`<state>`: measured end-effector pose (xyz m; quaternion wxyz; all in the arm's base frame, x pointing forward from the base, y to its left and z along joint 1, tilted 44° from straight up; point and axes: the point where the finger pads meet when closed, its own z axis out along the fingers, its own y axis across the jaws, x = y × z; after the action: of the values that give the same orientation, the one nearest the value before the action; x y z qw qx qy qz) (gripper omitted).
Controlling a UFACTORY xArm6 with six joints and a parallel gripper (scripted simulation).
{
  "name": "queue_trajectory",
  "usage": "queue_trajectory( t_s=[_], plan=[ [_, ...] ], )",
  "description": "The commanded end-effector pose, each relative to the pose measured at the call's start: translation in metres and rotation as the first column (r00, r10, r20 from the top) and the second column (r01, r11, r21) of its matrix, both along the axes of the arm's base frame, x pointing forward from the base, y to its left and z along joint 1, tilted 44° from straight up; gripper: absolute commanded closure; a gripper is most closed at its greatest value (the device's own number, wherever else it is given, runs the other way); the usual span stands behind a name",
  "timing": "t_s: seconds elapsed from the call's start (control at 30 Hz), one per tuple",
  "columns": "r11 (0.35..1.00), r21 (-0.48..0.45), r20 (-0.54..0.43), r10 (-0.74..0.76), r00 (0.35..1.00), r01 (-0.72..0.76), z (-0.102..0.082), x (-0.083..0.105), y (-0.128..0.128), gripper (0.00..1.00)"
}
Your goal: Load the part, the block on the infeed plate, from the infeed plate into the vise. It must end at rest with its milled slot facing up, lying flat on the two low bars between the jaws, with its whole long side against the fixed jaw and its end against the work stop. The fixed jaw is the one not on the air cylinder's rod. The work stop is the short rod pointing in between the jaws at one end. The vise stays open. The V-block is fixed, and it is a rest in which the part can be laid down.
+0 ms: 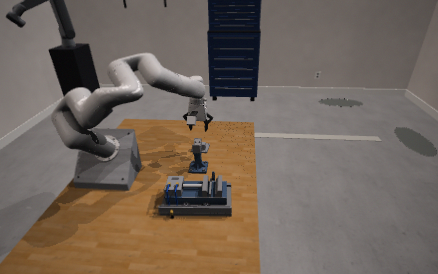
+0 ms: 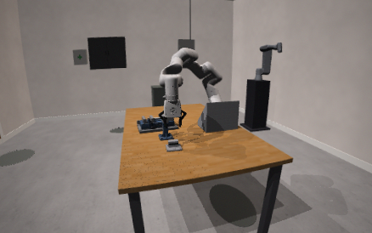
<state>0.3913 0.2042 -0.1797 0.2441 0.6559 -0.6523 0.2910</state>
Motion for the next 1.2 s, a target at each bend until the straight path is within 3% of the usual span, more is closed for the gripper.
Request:
queue_trajectory(
  t_s=[0.0,1.17],
  plan=[
    [1.0,0.003,0.004,0.002,1.0,-0.002,-0.009,0.003,-0.008,0.11],
    [1.0,0.003,0.004,0.002,1.0,-0.002,-0.059,0.008,-0.056,0.11]
  ],
)
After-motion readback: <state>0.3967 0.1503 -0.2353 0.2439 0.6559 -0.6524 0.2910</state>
